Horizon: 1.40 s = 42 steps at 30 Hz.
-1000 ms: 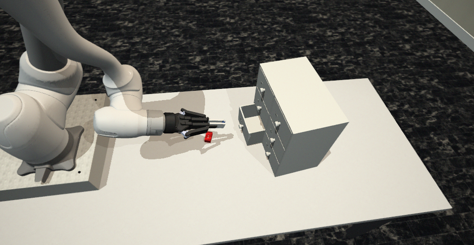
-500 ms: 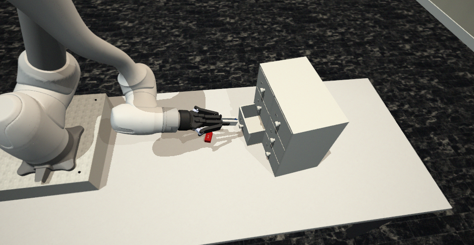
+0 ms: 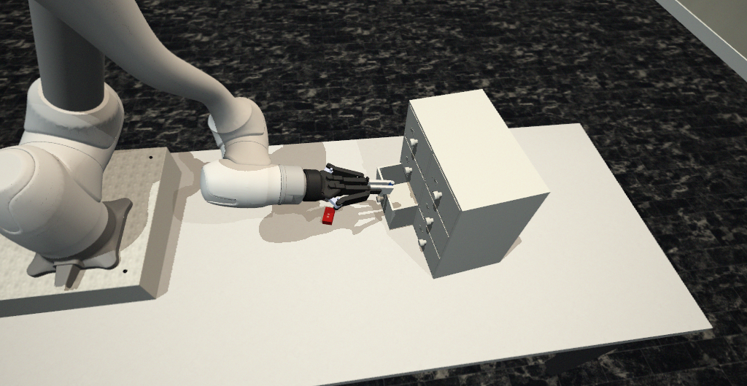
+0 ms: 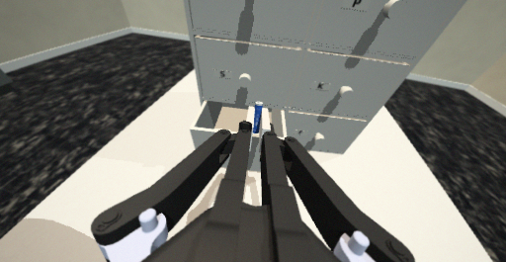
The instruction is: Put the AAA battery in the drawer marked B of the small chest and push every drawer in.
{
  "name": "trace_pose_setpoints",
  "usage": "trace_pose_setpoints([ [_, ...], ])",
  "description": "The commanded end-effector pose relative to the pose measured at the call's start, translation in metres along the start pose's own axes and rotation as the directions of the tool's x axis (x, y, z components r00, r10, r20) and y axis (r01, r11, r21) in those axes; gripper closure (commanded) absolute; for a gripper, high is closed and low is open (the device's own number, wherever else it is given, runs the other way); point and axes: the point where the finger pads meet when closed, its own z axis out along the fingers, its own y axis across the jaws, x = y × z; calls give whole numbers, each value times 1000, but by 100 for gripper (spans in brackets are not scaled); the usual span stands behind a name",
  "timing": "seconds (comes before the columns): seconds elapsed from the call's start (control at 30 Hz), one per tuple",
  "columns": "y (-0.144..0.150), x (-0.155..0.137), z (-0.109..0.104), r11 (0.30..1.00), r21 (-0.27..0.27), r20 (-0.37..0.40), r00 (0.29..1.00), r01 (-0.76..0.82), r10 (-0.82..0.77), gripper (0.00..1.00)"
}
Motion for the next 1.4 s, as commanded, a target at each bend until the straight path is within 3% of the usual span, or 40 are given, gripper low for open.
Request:
trace_pose_setpoints([
  [0.0, 0, 4, 10, 1000, 0, 0, 1000, 0, 0, 97],
  [0.33, 0, 10, 27, 1000, 0, 0, 1000, 0, 0, 97],
  [1.37, 0, 12, 32, 1000, 0, 0, 1000, 0, 0, 97],
])
